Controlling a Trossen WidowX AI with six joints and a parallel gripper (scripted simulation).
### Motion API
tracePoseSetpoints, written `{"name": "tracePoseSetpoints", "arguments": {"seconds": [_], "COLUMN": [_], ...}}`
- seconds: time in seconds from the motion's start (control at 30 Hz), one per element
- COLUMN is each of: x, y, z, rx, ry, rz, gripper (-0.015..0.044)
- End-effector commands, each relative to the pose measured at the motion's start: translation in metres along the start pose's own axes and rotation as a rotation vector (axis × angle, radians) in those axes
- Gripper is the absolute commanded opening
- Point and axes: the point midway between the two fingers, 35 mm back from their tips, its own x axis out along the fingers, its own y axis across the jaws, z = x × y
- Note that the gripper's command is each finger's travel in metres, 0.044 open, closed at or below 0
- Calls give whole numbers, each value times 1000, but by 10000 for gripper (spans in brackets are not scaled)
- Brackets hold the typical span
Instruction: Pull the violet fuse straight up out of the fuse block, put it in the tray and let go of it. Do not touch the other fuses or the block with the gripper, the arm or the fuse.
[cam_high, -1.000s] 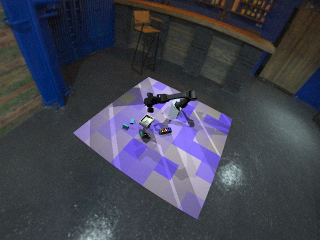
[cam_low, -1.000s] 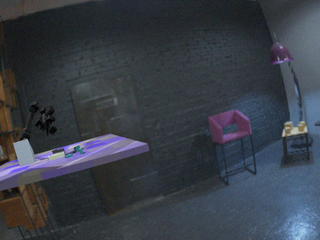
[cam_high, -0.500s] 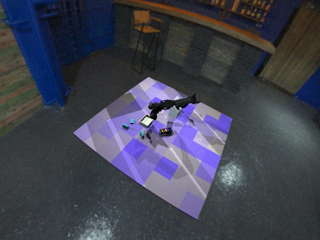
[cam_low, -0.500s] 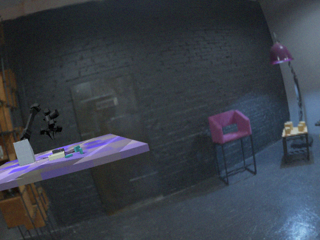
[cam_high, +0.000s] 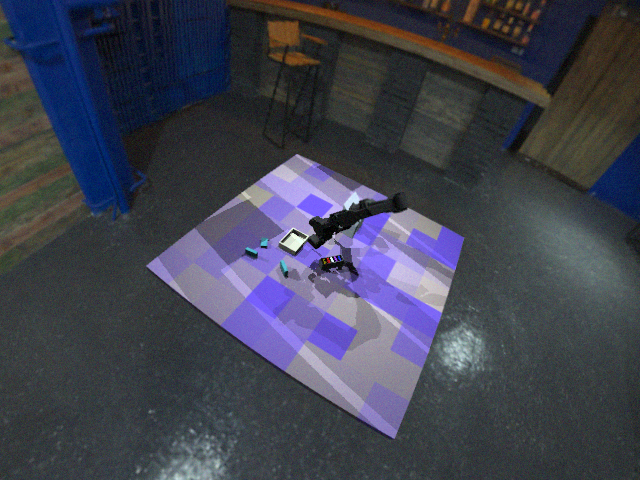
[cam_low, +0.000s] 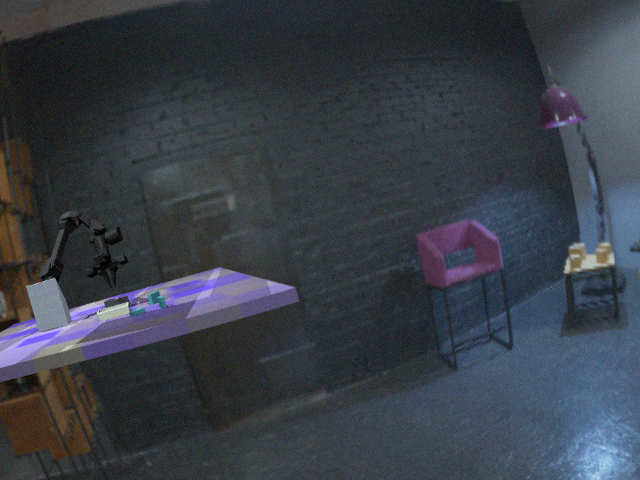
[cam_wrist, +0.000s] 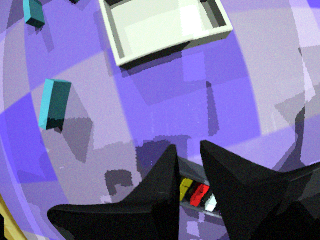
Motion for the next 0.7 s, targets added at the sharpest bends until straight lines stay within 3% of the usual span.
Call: {"name": "tracePoseSetpoints", "arguments": {"seconds": [0.0, 0.67], "x": [-2, -3], "y": [-28, -40], "z": [-72, -90], "rx": [424, 519], "ry": [179, 208], "rz": [-125, -166], "gripper": [74, 74]}}
